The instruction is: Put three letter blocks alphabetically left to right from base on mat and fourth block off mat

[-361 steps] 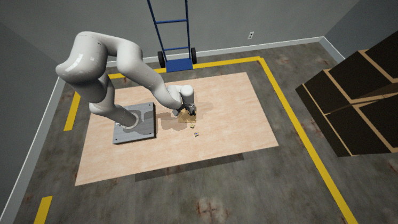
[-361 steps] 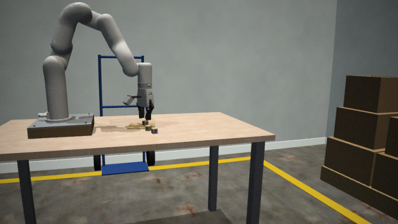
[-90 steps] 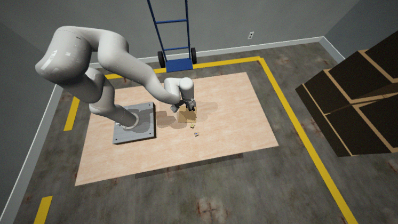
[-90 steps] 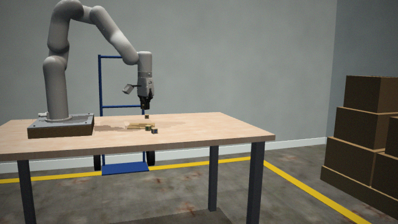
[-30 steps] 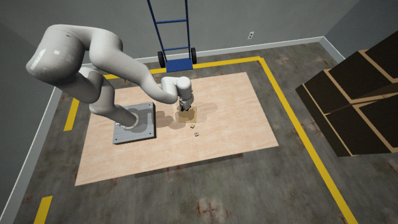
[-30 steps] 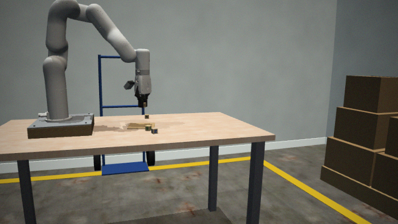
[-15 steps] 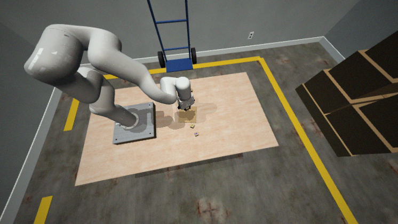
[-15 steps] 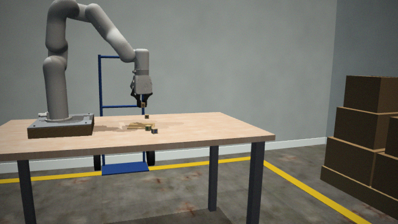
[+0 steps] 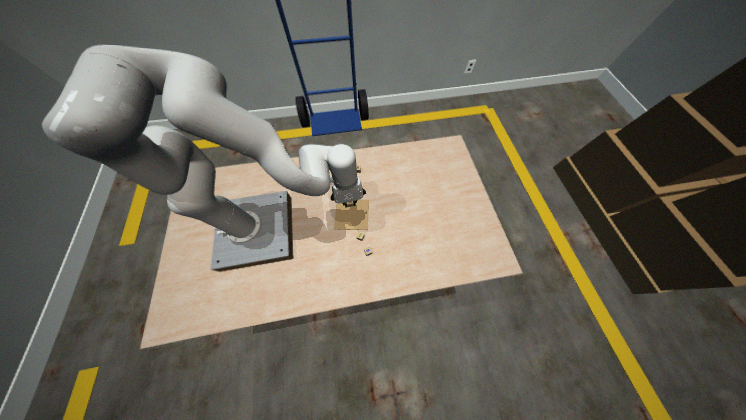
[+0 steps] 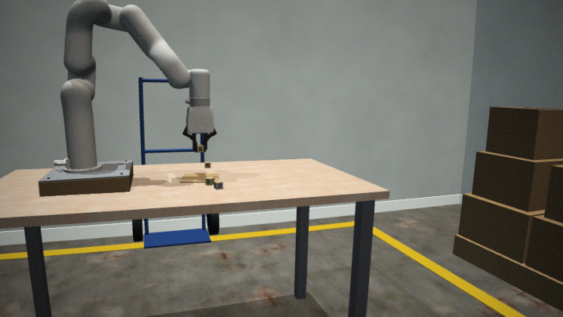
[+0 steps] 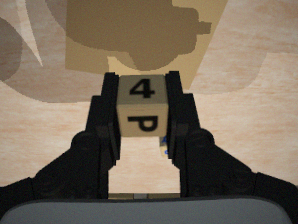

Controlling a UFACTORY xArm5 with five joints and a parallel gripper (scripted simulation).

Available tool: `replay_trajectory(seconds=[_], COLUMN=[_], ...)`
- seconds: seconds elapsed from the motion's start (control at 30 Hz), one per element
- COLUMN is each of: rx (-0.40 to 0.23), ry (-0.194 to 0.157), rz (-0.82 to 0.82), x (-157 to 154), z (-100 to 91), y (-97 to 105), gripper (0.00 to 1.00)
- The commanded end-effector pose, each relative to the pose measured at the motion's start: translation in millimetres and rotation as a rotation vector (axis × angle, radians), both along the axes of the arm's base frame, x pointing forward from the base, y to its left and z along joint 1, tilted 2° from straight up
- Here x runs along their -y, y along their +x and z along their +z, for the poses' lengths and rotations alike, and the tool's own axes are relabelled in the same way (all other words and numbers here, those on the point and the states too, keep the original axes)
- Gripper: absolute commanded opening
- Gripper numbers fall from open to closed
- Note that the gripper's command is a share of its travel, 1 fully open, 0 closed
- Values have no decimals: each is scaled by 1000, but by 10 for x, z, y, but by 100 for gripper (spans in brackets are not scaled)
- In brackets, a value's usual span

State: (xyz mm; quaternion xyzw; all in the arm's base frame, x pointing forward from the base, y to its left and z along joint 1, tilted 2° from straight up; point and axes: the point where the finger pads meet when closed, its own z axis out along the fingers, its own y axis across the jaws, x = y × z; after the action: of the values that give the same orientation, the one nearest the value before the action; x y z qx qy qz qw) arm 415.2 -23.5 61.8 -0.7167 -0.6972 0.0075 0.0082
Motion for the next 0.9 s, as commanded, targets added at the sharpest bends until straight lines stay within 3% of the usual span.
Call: replay_trajectory(seconds=[0.0,0.63,0.87], rx=[4,2,1], ry=[0,-1,-1], rz=[-9,-22,-29], x=[1,-3,-6], z=[12,-44,-279], y=[12,10,4], gripper=[21,21,21])
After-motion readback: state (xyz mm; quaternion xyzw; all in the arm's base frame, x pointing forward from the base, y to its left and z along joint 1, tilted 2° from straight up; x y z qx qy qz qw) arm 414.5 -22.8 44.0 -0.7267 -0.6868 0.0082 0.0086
